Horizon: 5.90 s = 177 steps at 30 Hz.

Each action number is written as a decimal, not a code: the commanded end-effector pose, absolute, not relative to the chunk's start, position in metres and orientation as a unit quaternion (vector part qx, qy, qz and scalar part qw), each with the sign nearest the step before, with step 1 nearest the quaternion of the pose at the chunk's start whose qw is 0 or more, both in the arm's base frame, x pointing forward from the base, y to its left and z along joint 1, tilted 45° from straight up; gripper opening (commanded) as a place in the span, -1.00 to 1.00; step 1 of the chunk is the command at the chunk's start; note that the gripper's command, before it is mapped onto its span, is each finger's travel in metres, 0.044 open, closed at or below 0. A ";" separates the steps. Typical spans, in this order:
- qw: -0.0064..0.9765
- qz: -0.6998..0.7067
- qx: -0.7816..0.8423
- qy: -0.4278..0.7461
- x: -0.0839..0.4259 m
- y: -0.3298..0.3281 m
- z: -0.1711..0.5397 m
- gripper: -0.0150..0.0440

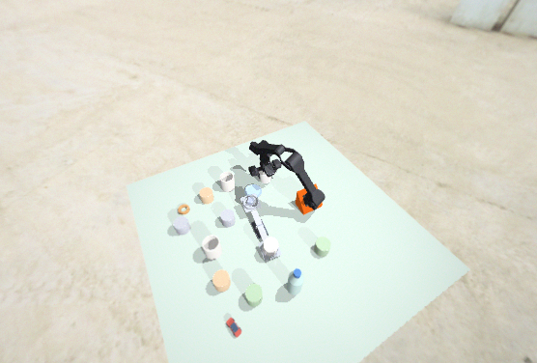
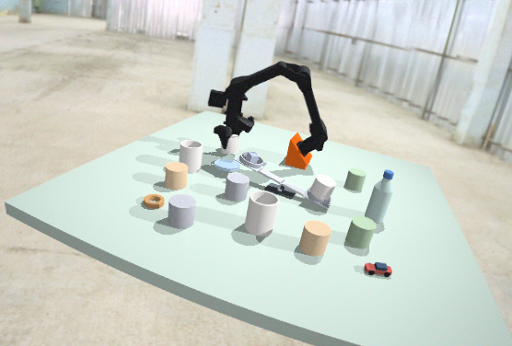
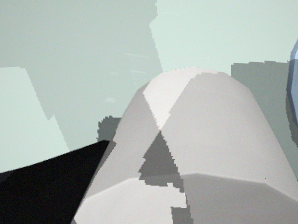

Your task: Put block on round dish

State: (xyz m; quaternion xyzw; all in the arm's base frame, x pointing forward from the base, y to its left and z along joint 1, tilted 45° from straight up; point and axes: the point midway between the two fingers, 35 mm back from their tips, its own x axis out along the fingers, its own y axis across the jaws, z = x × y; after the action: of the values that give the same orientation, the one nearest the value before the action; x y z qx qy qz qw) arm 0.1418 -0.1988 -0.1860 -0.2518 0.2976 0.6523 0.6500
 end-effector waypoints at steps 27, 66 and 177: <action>0.650 0.650 -0.255 0.299 0.144 -0.200 -0.187 1.00; 0.700 0.537 -0.053 0.469 0.303 -0.137 -0.016 0.39; 0.700 0.536 -0.055 0.470 0.242 -0.144 -0.172 -0.49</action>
State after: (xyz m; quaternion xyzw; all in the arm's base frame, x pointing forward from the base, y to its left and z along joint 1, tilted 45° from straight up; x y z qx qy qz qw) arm 0.2417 -0.1479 -0.1695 -0.0582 0.4704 0.5365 0.6982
